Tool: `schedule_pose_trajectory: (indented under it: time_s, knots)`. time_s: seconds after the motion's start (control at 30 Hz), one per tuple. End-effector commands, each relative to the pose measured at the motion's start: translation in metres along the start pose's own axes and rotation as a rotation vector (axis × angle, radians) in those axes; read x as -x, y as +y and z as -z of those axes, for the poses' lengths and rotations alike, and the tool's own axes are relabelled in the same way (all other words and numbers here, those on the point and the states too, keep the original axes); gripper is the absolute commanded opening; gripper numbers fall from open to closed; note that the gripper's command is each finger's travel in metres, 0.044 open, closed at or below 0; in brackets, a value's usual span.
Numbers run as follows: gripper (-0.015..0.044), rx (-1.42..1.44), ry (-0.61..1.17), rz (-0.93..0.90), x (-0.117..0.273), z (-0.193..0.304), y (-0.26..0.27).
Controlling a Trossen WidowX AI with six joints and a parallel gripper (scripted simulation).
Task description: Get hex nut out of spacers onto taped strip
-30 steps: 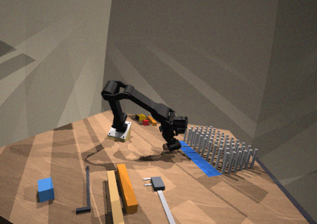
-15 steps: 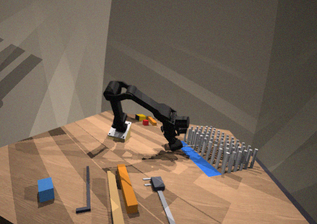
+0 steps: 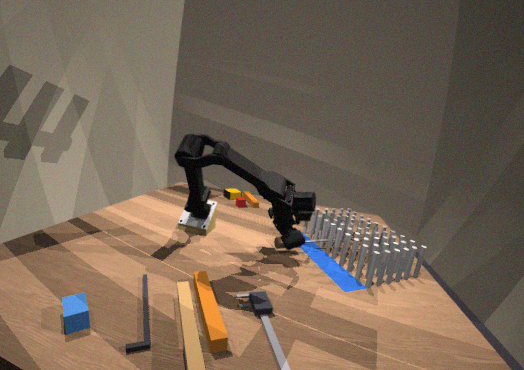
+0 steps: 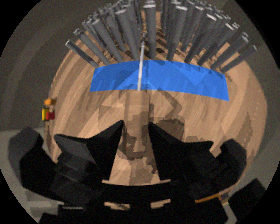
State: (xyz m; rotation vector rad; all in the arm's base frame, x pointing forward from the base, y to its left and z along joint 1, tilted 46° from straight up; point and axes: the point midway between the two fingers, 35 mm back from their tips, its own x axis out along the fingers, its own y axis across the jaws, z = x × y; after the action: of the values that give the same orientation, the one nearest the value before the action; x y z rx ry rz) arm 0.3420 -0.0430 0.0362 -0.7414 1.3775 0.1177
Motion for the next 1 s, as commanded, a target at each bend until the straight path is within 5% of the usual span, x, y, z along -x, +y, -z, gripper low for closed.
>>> schedule_pose_trajectory:
  time_s: [0.0, 0.97]
  knots:
    - [0.0, -0.002, -0.003, 0.003, -0.001, -0.004, 0.0]
    - [0.0, -0.002, -0.005, 0.004, -0.009, -0.022, 0.0]
